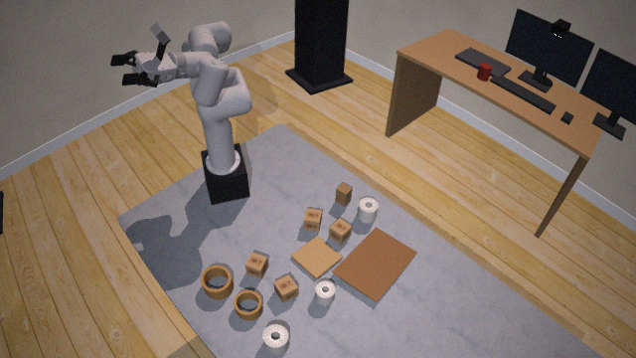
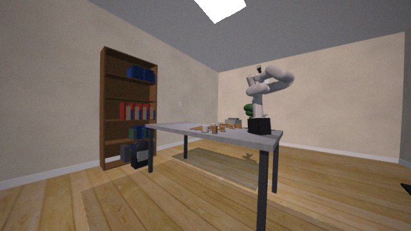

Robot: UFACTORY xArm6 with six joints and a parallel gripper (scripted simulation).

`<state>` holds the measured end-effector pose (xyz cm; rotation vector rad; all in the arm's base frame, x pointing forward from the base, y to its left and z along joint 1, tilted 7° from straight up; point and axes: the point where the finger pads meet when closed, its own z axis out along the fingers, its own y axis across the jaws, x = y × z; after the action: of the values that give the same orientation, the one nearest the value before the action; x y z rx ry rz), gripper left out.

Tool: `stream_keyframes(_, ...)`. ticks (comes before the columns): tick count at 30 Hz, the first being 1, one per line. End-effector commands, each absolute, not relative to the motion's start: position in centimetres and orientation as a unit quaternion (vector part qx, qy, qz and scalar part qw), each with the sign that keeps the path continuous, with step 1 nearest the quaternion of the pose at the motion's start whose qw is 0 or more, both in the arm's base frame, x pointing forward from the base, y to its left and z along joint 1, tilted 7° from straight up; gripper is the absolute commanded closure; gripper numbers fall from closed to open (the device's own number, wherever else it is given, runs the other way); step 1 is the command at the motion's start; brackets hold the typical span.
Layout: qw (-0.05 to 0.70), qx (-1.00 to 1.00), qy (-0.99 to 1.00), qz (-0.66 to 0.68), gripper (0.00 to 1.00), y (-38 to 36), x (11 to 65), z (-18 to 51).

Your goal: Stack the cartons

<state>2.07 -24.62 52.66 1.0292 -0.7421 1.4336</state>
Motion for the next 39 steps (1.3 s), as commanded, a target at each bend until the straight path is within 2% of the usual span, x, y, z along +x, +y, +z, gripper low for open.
stream_keyframes(1,0.544,0.552,-0.249,0.581,0.0,-21.1,6.8,47.2)
stream_keyframes(8,0.544,0.552,-0.249,0.581,0.0,-21.1,6.8,47.2)
stream_keyframes(9,0.576,0.439,-0.317,0.613,0.0,-24.6,2.0,52.7)
stream_keyframes(11,0.575,0.441,-0.313,0.614,0.0,-24.6,2.4,52.9)
stream_keyframes(15,0.569,0.462,-0.273,0.623,0.0,-24.5,5.6,54.0)
stream_keyframes(20,0.533,0.54,-0.145,0.636,0.0,-23.4,14.5,54.7)
stream_keyframes(23,0.506,0.583,-0.092,0.629,0.0,-22.3,18.7,53.0)
stream_keyframes(25,0.506,0.583,-0.092,0.629,0.0,-22.3,18.7,53.0)
stream_keyframes(26,0.477,0.623,-0.037,0.619,0.0,-21.2,22.6,51.6)
stream_keyframes(27,0.469,0.634,-0.026,0.614,0.0,-20.8,23.4,50.6)
stream_keyframes(33,0.409,0.714,0.053,0.566,0.0,-17.6,27.8,43.2)
stream_keyframes(39,0.35,0.786,0.119,0.496,0.0,-14.8,29.7,34.6)
